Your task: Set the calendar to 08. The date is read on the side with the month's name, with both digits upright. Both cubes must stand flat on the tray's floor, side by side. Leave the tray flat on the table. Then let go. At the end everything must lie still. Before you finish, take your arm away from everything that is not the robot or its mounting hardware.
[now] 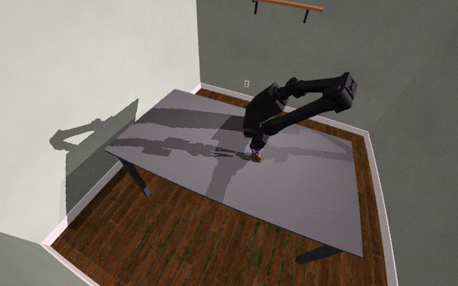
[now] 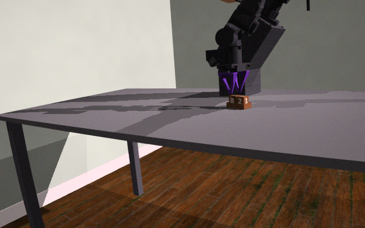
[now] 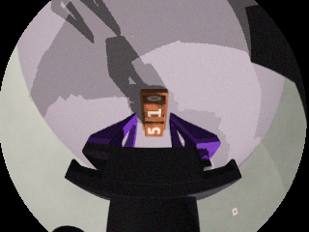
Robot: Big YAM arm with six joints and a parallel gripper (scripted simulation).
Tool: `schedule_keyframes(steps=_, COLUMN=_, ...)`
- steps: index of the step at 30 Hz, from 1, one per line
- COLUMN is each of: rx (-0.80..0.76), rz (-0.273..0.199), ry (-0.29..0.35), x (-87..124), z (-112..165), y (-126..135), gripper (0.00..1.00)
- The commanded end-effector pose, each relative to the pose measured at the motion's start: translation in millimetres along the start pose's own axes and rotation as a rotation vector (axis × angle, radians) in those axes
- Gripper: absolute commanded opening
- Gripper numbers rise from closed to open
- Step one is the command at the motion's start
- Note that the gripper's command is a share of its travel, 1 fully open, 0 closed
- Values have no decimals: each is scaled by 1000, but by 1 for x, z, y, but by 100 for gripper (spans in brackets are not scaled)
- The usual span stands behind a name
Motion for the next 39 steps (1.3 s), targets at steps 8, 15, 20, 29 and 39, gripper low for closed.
schedule_keyframes(steps=8, rx=-1, rz=3, ry=-6, x=-16, z=0, y=-2, gripper=45)
schedule_keyframes(steps=15, rx=-1, rz=3, ry=-6, x=-24, z=0, y=-2, gripper=45)
schedule_keyframes(steps=20, rx=2, rz=-1, ry=-2, x=-29, z=2, y=-1, gripper=45)
schedule_keyframes(steps=29, rx=-6, rz=-6, ry=0, x=-26, z=3, y=0, gripper=45)
schedule_keyframes(steps=39, rx=-3, rz=-6, ry=0, x=-26, z=3, y=0, gripper=45)
Point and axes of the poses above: the point where the finger pads meet when closed, its own x axis back along the fingers, its own y axis across the jaws, z = x × y, the point moved 6 cm from there along x, back along the fingers, and after that the axes turned 11 degrees about -x, right-handed, at the moved point
